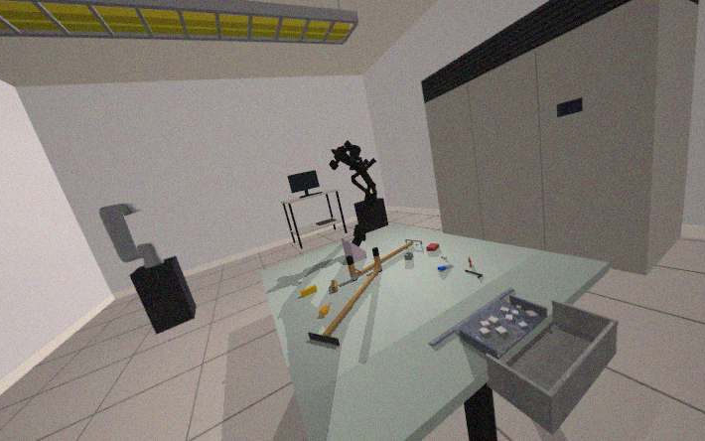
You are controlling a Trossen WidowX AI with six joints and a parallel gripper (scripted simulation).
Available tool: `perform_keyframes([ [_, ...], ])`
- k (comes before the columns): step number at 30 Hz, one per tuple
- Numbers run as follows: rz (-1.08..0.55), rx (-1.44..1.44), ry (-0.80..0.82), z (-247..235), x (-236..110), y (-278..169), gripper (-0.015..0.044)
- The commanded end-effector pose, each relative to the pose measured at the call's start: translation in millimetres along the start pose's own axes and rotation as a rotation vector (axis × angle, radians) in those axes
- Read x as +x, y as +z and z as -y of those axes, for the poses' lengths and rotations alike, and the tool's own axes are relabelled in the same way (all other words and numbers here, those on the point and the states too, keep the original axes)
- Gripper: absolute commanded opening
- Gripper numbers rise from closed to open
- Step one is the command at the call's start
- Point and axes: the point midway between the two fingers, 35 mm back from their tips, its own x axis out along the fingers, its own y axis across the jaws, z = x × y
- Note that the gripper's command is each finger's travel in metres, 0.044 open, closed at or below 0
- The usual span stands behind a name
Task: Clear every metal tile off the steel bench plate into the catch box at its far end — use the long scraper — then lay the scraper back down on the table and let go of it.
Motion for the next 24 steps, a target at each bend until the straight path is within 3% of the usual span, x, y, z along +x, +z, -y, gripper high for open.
perform_keyframes([
  [1, -0.029, -0.025, -0.013, 4.2, 4.4, -8.4, 0.0],
  [24, -0.158, -0.138, -0.078, 25.3, 22.7, -48.1, 0.0],
])
